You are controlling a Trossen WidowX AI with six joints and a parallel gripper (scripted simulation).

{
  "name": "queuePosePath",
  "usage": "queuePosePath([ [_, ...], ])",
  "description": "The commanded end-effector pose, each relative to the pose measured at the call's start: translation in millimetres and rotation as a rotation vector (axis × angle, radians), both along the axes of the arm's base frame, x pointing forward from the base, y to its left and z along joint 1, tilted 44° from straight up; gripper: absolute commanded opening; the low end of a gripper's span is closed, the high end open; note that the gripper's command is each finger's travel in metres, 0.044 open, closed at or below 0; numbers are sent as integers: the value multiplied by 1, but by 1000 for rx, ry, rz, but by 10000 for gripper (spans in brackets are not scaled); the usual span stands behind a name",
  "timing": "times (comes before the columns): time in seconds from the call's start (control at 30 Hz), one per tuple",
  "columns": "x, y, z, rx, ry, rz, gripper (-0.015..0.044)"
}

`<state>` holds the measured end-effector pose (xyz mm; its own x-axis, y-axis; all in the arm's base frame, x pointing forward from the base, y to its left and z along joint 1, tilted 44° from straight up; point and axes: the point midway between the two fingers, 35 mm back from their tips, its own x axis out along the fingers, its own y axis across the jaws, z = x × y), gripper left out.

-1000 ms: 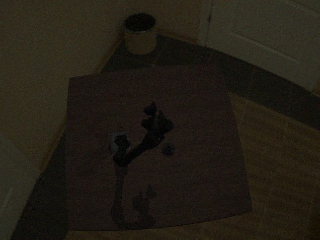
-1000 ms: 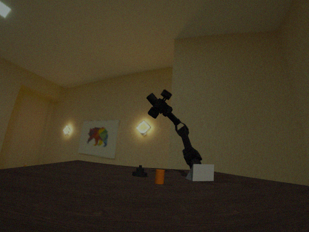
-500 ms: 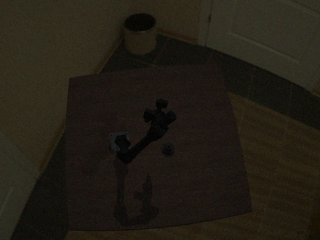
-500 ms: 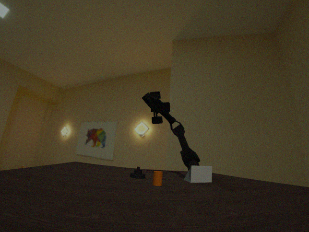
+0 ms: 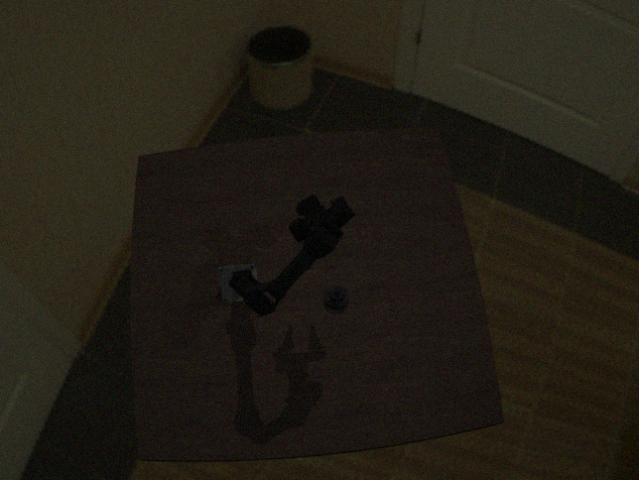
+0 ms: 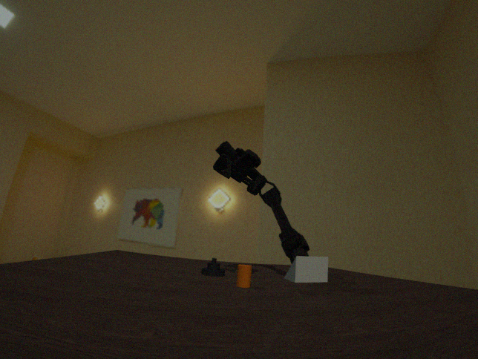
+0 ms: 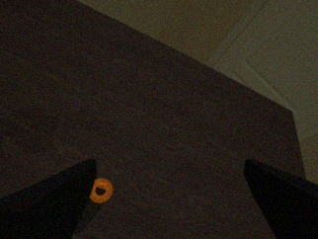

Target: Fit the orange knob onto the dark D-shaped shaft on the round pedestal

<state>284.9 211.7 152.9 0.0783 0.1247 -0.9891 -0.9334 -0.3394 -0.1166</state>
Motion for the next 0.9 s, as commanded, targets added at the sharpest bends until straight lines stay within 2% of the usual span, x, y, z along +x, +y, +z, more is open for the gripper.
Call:
queuePosePath([
  [0.0, -5, -19, -69, -258, 80, -664, 440],
  [0.23, -10, -34, -100, -403, -6, -1098, 440],
  [0.47, -16, -53, -125, -508, -197, -1510, 440],
  [0.77, -24, -77, -145, -531, -509, -1903, 440],
  [0.87, -24, -79, -146, -522, -541, -1945, 440],
])
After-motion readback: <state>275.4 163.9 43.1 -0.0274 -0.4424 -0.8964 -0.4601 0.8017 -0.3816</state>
